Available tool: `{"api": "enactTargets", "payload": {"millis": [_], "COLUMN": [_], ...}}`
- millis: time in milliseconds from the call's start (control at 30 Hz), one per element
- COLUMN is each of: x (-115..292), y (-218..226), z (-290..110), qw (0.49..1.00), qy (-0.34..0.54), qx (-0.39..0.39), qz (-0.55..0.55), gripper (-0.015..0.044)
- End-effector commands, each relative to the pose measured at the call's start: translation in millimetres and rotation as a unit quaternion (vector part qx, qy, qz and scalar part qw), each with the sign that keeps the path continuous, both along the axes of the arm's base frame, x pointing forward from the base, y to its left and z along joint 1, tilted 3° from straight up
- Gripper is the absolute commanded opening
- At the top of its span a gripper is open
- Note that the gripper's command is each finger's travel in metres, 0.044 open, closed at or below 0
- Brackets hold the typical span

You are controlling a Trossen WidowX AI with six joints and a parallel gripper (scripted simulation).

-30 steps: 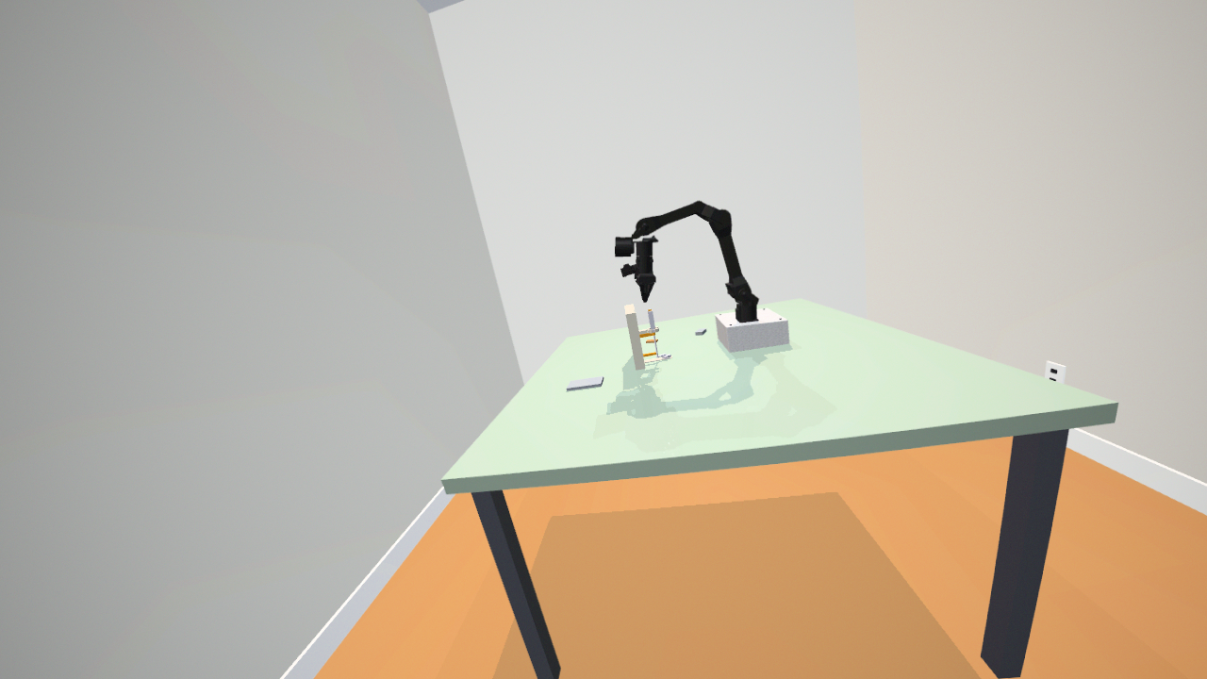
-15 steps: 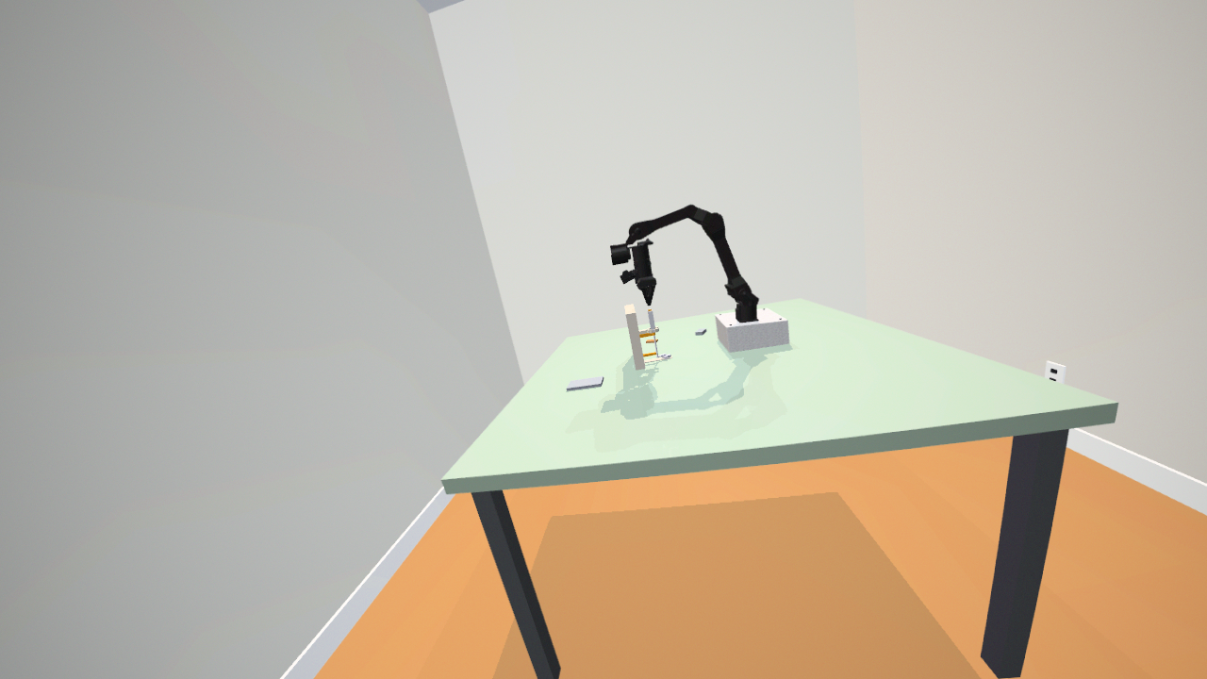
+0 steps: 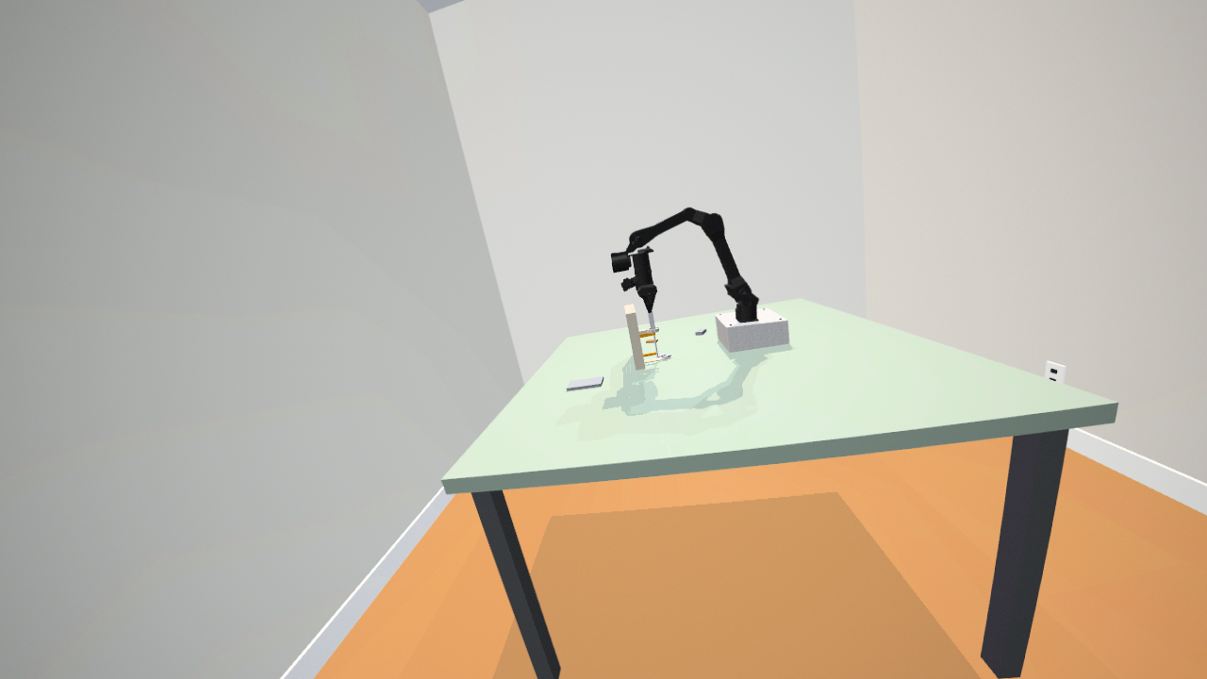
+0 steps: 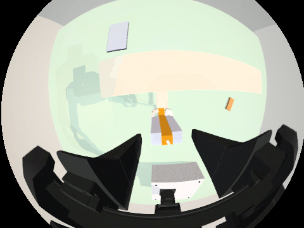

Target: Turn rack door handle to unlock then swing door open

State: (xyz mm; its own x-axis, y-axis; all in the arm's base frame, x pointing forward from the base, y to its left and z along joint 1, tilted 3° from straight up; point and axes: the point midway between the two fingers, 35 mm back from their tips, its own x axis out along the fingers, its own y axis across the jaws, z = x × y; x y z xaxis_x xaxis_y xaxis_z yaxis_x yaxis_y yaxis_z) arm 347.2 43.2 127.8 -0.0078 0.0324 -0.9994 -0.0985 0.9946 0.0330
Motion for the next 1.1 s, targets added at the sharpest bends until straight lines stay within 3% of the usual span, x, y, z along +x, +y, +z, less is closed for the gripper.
{"api": "enactTargets", "payload": {"millis": [0, 767, 1000, 1067], "x": [-1, -4, -4, -4], "y": [1, 2, 2, 2], "z": [-9, -44, -44, -44], "qw": [1.0, 1.0, 1.0, 1.0], "qy": [0.004, 0.004, 0.004, 0.004], "qx": [0.001, 0.001, 0.001, 0.001], "qz": [-0.002, -0.002, -0.002, -0.002], "gripper": [0.029, 0.029, 0.0106, 0.0093]}}
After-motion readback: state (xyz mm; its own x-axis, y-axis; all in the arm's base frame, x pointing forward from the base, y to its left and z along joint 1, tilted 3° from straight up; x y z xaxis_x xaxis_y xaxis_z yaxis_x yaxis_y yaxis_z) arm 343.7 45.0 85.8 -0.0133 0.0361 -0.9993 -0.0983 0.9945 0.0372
